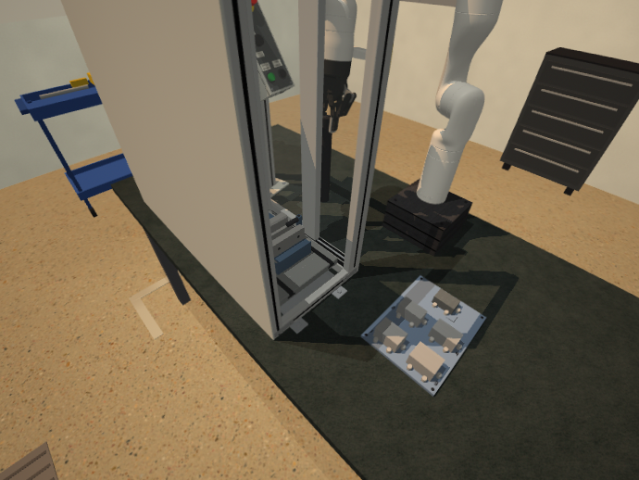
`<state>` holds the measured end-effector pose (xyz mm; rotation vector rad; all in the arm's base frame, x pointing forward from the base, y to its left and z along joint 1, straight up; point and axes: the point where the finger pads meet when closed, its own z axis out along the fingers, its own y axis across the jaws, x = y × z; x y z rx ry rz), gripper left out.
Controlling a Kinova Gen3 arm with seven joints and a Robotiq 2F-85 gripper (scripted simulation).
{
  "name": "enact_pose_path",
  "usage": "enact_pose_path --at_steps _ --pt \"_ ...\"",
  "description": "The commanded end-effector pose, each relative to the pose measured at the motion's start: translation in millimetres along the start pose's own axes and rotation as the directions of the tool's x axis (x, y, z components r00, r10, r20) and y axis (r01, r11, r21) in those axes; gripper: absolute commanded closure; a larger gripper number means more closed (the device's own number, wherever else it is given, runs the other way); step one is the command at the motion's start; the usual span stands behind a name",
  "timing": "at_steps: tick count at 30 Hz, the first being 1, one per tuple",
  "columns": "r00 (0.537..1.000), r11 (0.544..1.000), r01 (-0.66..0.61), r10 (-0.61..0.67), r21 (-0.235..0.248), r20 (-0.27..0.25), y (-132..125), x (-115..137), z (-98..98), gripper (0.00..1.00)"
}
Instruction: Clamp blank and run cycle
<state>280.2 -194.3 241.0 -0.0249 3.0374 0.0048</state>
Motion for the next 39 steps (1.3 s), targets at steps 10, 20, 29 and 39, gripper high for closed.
enact_pose_path --at_steps 10,20,29,39 --pt "1.000 1.000 0.001 -0.001 -0.001 0.002 -27 -1 -0.2 0.61" --pt "1.000 1.000 0.001 -0.001 -0.001 0.002 -43 -1 -0.2 0.61" --pt "1.000 1.000 0.001 -0.001 -0.001 0.002 -82 -1 -0.2 0.61" --pt "1.000 1.000 0.001 -0.001 -0.001 0.002 -82 -1 -0.2 0.61"
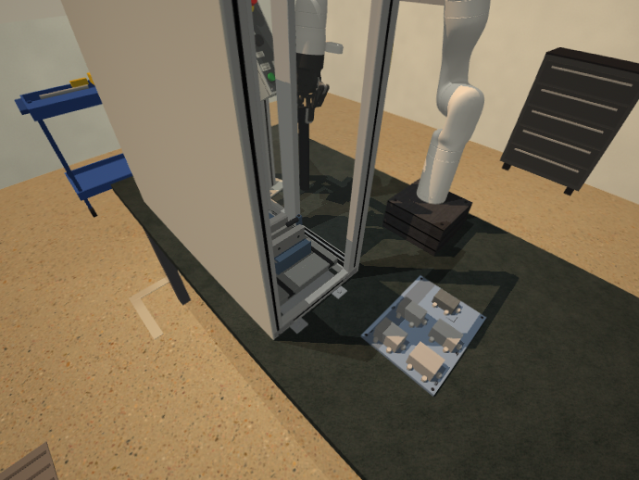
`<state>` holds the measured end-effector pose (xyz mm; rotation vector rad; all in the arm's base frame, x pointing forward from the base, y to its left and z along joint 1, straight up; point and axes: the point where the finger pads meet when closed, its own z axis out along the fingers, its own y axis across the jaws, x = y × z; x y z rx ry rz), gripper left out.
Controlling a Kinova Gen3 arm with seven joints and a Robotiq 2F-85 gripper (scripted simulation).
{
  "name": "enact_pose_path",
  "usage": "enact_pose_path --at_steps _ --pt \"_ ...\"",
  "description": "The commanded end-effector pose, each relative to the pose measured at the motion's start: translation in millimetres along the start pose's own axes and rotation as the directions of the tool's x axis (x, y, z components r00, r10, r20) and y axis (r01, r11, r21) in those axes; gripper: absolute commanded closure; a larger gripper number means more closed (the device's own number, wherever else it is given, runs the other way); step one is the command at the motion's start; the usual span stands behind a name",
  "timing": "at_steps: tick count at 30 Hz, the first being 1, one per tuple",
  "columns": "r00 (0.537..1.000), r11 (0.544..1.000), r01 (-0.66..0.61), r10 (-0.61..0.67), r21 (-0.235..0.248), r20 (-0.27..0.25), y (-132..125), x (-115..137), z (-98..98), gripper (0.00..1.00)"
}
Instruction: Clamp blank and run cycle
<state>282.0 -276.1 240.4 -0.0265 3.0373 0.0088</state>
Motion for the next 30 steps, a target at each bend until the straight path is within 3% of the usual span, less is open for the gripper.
enact_pose_path --at_steps 1,7,30 --pt "1.000 1.000 0.000 0.000 0.001 0.002 -1 0 -0.6 0.61" --pt "1.000 1.000 0.000 0.000 0.002 0.002 -41 0 -0.7 0.61" --pt "1.000 1.000 0.000 0.000 0.002 0.002 -49 0 -0.7 0.61"
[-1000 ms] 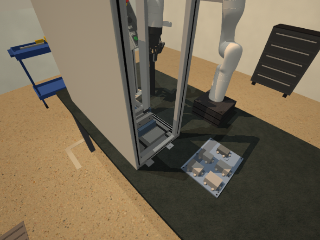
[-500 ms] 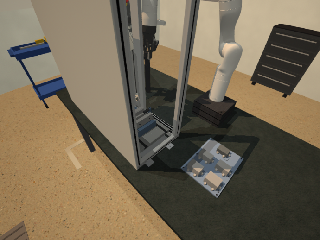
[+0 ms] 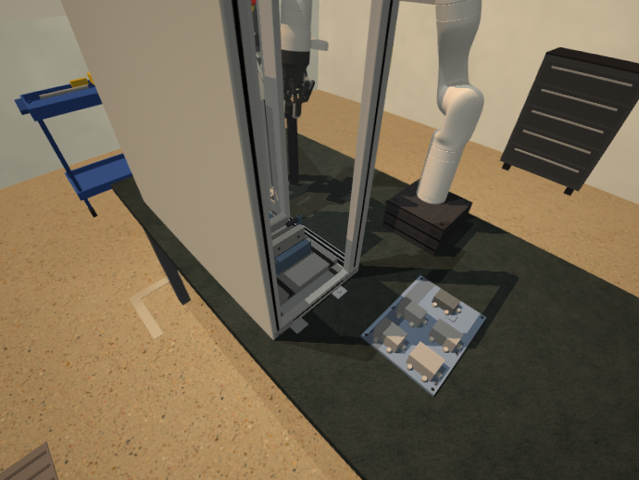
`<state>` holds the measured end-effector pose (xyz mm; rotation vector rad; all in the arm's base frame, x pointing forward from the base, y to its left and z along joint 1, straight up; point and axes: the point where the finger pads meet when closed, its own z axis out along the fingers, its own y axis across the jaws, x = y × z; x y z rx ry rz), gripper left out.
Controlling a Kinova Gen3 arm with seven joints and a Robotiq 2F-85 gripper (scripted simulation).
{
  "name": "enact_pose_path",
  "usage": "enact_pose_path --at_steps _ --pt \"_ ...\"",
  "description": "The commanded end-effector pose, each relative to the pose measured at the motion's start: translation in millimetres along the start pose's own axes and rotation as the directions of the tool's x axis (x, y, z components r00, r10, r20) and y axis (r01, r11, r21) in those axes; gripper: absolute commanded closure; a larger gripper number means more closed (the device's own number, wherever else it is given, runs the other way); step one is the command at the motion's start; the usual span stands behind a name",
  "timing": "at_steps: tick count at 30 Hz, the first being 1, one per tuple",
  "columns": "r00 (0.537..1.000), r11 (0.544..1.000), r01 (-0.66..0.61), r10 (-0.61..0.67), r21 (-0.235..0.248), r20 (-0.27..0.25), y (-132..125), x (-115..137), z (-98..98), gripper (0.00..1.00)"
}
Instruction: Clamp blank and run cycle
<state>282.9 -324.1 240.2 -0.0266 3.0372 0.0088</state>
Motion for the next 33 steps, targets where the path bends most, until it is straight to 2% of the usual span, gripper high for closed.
enact_pose_path --at_steps 1,6,7,33 --pt "1.000 1.000 0.000 0.000 0.002 0.002 -0.7 -0.4 -0.7 0.61" --pt "1.000 1.000 0.000 0.000 0.002 0.002 -0.7 -0.4 -0.7 0.61" --pt "1.000 1.000 0.000 0.000 0.002 0.002 -0.7 -0.4 -0.7 0.20" --pt "1.000 1.000 0.000 0.000 0.002 0.002 -0.7 -0.4 -0.7 0.20"
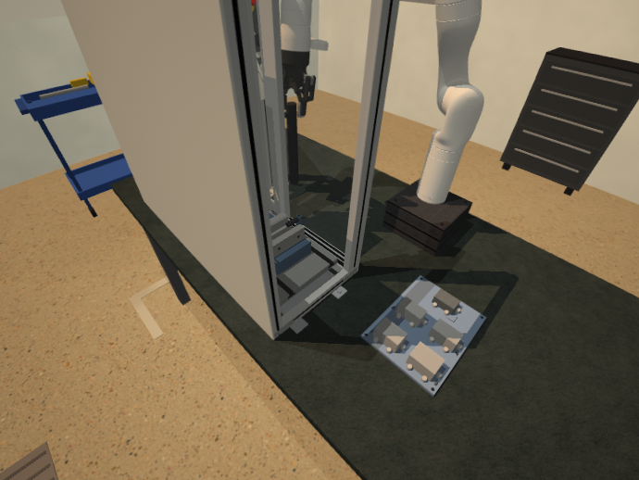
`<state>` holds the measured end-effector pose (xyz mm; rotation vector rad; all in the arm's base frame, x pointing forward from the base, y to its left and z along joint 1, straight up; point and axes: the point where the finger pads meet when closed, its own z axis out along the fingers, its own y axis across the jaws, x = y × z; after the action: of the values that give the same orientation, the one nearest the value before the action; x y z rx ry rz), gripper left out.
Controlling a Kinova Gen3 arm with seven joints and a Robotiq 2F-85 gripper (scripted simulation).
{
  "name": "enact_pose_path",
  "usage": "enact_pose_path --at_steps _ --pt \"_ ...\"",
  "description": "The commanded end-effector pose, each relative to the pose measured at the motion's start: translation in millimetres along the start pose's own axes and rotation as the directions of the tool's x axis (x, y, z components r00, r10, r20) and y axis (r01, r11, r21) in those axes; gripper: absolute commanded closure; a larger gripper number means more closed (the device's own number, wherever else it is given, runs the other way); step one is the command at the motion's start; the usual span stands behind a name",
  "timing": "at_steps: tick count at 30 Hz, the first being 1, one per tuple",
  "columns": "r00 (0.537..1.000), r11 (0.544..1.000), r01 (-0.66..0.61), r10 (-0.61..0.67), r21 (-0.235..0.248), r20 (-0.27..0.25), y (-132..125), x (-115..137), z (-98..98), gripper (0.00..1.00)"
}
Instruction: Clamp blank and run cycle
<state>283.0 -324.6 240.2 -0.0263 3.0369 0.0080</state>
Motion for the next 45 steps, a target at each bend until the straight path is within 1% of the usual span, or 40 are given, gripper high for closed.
enact_pose_path --at_steps 1,24,29,41,45 --pt "1.000 1.000 0.000 0.000 0.001 0.001 0 0 -0.7 0.20" --pt "1.000 1.000 0.000 0.000 0.001 0.001 0 0 -0.7 0.20" --pt "1.000 1.000 0.000 0.000 0.001 0.001 0 30 -3.8 0.20" --pt "1.000 1.000 0.000 0.000 0.001 0.001 0 30 -3.8 0.20" --pt "1.000 1.000 0.000 0.000 0.001 0.001 0 53 -6.2 0.20"
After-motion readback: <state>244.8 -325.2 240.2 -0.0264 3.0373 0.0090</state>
